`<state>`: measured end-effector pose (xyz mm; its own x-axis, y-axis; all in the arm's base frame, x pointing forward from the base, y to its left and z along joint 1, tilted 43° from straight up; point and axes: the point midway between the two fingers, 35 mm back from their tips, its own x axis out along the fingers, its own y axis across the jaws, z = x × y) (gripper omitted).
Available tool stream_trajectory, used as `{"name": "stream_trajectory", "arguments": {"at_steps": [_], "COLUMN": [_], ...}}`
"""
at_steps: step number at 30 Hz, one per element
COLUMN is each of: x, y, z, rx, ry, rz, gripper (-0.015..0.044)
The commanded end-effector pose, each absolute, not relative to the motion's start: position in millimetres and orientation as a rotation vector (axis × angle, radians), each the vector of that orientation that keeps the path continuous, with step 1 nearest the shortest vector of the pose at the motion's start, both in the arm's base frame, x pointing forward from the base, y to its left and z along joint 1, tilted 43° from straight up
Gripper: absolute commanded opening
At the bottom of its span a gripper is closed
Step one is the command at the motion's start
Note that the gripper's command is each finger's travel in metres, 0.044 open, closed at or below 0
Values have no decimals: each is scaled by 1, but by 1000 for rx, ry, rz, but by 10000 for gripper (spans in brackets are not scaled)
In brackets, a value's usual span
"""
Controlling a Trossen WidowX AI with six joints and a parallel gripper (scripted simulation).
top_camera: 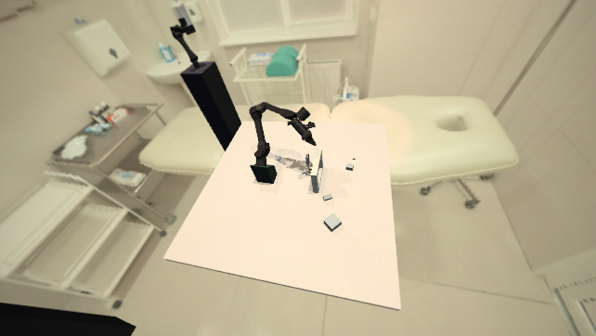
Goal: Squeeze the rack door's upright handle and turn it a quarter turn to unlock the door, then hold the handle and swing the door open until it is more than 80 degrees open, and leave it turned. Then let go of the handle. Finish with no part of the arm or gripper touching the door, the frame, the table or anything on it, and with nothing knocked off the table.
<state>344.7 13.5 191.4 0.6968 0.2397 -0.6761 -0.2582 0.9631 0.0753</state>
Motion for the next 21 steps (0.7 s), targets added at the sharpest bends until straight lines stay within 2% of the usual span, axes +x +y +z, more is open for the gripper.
{"name": "stream_trajectory", "arguments": {"at_steps": [1,21], "x": [343,316], "y": [13,19], "z": [177,137], "rx": [4,315], "ry": [858,1332], "rz": [325,558], "gripper": [295,295]}}
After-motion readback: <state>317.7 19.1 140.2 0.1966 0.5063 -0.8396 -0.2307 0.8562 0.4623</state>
